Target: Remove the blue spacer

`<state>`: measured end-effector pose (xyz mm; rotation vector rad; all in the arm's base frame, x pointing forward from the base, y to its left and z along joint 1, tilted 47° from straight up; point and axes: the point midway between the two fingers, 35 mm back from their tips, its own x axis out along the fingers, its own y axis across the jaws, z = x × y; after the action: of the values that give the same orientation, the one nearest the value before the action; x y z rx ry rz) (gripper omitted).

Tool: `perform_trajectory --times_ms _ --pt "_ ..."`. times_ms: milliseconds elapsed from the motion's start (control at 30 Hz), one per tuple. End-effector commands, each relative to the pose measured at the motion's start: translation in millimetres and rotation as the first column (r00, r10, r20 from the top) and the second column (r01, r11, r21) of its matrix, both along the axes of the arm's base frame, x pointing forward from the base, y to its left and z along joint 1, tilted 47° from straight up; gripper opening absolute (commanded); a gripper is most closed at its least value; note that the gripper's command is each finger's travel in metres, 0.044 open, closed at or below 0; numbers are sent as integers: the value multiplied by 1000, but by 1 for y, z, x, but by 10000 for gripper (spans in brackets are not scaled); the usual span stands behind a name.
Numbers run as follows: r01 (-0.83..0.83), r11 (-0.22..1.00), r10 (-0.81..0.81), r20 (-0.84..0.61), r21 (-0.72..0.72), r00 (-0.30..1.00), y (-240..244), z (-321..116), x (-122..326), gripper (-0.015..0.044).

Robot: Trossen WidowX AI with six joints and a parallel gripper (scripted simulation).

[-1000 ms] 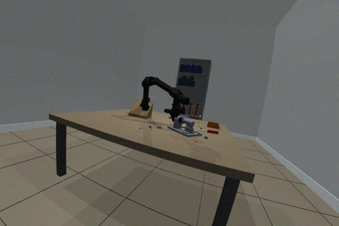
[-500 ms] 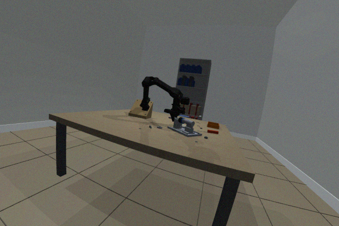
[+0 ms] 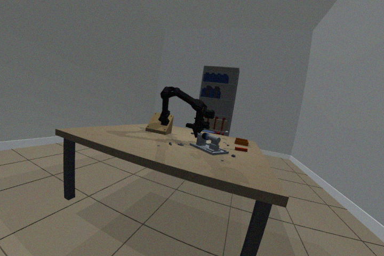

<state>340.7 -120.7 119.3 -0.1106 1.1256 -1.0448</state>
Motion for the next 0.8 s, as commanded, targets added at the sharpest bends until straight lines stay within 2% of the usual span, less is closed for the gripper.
perform_trajectory --times_ms 0,767 --pt "3 1000 -3 2 -3 1000 0 0 -1 0" --pt "3 1000 -3 2 -2 1000 1 -1 -2 0"
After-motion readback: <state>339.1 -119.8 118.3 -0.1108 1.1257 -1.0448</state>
